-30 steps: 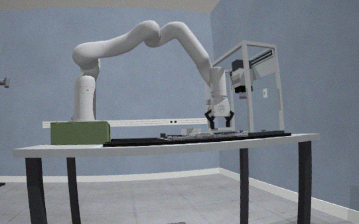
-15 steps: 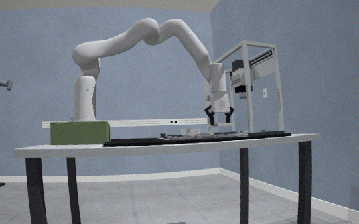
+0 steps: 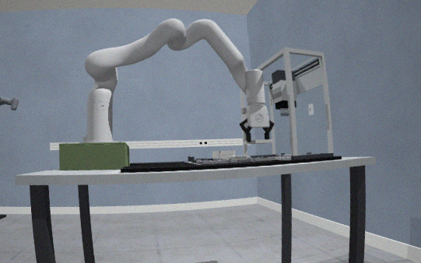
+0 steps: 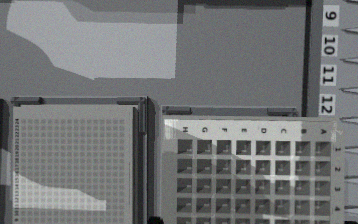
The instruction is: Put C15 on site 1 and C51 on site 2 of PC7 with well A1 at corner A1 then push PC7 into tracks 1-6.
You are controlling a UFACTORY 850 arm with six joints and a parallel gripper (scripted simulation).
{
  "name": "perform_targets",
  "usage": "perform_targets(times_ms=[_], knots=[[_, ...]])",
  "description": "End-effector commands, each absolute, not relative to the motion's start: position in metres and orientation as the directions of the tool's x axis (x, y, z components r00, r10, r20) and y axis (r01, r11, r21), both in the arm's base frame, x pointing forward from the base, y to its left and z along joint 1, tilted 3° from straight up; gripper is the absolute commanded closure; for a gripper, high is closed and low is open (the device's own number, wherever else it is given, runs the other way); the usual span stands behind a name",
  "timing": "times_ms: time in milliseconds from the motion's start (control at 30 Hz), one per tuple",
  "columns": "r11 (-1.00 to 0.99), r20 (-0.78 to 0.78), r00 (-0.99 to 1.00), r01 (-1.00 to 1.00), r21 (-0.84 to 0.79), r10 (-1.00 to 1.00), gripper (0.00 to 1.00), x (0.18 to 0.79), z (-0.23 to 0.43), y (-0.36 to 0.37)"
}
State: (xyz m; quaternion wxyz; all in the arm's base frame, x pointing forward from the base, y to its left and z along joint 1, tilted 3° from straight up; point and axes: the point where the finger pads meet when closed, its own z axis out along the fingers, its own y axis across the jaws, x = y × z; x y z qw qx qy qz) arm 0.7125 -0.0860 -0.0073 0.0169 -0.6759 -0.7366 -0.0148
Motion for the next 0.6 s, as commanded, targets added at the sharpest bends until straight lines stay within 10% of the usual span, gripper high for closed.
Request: perform_targets(times_ms=[0, 567], knots=[[0.086, 0.044, -0.086, 0.996, 0.002, 0.995, 1.00, 0.714, 0.001, -0.086], [0.086, 0.044, -0.086, 0.996, 0.002, 0.995, 1.00, 0.714, 0.026, -0.088]])
